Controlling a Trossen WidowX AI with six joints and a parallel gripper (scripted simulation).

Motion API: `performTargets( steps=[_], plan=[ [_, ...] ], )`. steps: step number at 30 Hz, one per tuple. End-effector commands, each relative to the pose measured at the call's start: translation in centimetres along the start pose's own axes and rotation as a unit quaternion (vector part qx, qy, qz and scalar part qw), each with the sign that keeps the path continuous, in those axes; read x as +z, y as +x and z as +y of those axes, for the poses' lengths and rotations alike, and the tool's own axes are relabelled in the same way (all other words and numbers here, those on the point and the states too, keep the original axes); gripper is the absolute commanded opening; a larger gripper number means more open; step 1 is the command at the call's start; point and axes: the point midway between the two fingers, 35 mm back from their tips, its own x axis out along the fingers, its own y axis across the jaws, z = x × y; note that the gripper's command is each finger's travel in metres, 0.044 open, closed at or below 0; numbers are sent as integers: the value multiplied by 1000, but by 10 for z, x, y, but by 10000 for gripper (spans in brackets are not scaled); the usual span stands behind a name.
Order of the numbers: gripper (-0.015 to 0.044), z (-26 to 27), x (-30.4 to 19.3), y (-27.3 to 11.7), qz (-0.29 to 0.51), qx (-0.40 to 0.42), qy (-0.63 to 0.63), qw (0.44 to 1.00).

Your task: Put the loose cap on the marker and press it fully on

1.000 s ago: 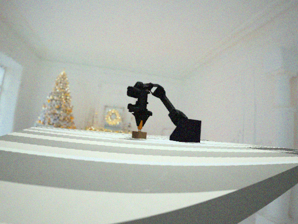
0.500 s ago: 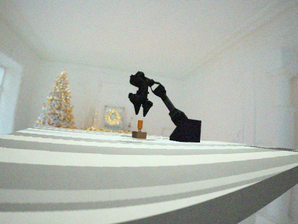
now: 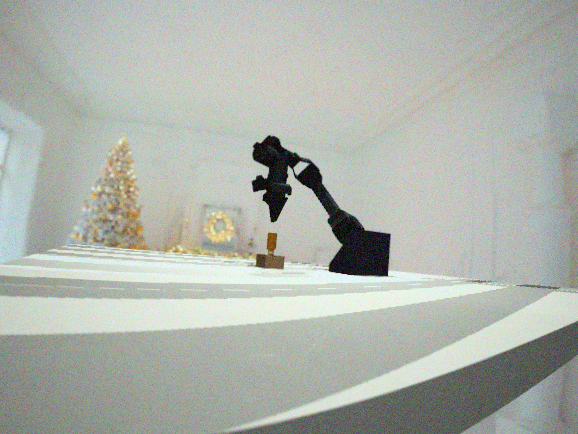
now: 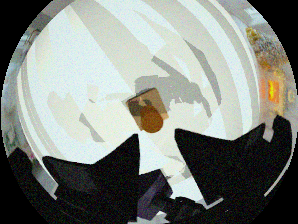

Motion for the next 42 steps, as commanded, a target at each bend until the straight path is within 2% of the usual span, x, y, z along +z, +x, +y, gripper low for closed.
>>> performTargets(
  steps=[1, 4, 16, 42],
  plan=[
    [72, 0, 0, 4, 0, -1, -177, 984],
    [0, 0, 0, 4, 0, -1, -177, 984],
    [0, 0, 0, 7, 0, -1, -177, 984],
    [0, 0, 0, 44, 0, -2, -176, 984]
  ],
)
